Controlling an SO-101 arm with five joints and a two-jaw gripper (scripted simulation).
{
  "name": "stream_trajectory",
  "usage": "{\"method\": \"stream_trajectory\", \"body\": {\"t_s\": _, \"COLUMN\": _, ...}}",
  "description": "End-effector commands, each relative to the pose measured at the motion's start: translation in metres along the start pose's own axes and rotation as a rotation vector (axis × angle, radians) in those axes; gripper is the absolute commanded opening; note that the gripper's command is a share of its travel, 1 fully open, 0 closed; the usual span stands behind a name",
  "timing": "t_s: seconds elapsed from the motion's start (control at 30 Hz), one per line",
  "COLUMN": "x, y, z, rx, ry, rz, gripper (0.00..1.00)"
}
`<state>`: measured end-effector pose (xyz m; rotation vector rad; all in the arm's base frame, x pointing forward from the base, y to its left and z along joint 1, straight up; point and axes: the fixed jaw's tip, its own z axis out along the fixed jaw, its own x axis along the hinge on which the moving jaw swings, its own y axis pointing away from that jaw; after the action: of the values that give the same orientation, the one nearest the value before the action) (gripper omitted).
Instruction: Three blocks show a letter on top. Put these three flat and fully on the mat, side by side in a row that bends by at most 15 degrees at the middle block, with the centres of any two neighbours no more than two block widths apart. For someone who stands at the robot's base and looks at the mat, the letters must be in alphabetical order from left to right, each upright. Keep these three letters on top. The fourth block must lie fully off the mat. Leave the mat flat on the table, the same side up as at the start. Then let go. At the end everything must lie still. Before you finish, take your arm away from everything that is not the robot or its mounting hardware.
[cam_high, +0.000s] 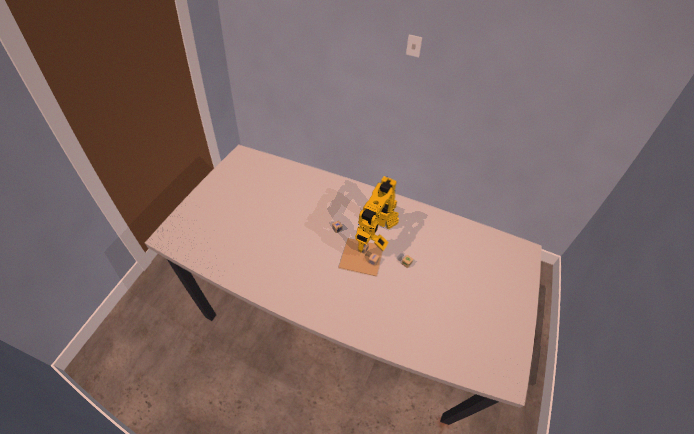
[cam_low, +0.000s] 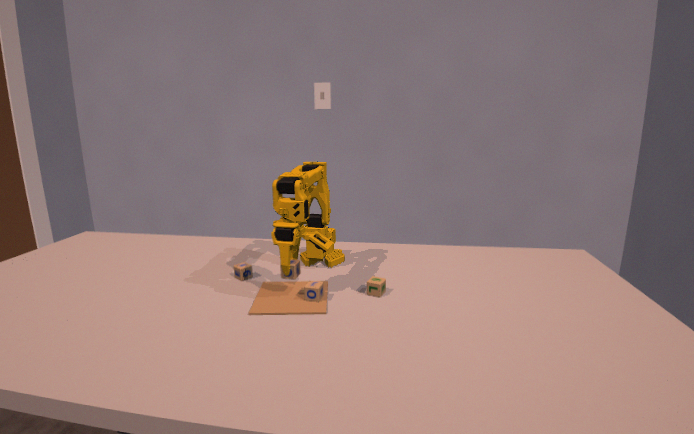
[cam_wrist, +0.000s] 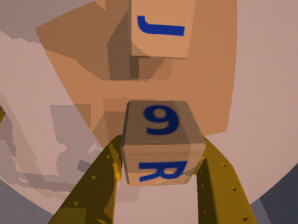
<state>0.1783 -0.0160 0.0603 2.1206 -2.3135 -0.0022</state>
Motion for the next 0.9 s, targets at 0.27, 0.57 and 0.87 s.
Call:
{"method": "stream_trajectory", "body": {"t_s": 0.27, "x": 0.0012, "y": -0.0078, "z": -0.0106, "rx": 0.076, "ry": -0.001, "rz": 0.000, "gripper": 0.00}}
{"method": "stream_trajectory", "body": {"t_s": 0.57, "x": 0.0013, "y": -0.0082, "z": -0.0059, "rx": 0.076, "ry": -0.001, "rz": 0.000, "gripper": 0.00}}
{"method": "stream_trajectory", "body": {"t_s": 0.87, "x": 0.0013, "y": -0.0083, "z": -0.0045, "rx": 0.076, "ry": -0.001, "rz": 0.000, "gripper": 0.00}}
